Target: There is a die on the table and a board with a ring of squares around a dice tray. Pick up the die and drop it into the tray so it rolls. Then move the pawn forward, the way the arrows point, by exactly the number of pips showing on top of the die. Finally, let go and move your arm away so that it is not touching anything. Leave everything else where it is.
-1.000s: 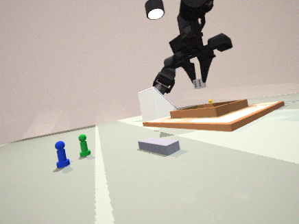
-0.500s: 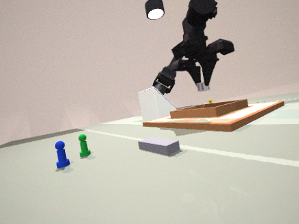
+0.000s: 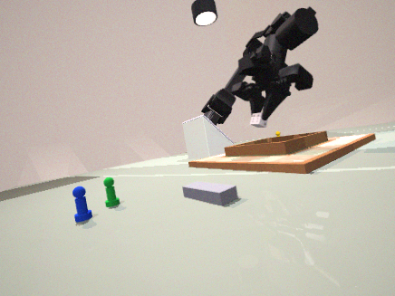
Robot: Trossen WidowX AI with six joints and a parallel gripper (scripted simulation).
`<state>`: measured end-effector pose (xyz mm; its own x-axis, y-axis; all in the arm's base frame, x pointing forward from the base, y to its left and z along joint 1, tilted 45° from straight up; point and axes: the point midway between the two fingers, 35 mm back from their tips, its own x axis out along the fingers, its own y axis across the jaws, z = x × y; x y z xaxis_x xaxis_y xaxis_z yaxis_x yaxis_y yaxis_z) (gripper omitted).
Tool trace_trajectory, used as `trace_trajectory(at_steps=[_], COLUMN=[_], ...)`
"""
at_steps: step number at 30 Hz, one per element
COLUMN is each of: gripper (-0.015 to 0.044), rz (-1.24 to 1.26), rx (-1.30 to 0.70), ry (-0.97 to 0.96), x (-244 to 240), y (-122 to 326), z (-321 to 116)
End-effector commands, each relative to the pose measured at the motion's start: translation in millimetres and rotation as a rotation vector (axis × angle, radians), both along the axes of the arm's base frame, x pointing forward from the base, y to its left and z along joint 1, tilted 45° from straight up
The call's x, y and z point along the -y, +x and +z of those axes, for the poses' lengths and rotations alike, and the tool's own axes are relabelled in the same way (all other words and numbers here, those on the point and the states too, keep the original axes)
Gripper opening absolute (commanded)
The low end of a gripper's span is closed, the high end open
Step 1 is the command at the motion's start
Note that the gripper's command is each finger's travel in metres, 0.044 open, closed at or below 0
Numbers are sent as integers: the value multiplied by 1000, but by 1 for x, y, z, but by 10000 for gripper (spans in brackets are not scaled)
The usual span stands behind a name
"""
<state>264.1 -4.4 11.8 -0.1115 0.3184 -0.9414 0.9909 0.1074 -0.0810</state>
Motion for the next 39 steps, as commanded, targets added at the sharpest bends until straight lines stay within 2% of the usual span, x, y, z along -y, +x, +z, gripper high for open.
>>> trace_trajectory(at_steps=[1,10,14,20,39], gripper=[0,0,0,0,0], rz=[-6,-45,-46,-46,-52], rx=[21,120,123,124,122], ry=[-145,-392,-397,-398,-393], x=[0,-1,0,9,8], y=[-1,0,0,11,9], z=[-1,0,2,51,50])
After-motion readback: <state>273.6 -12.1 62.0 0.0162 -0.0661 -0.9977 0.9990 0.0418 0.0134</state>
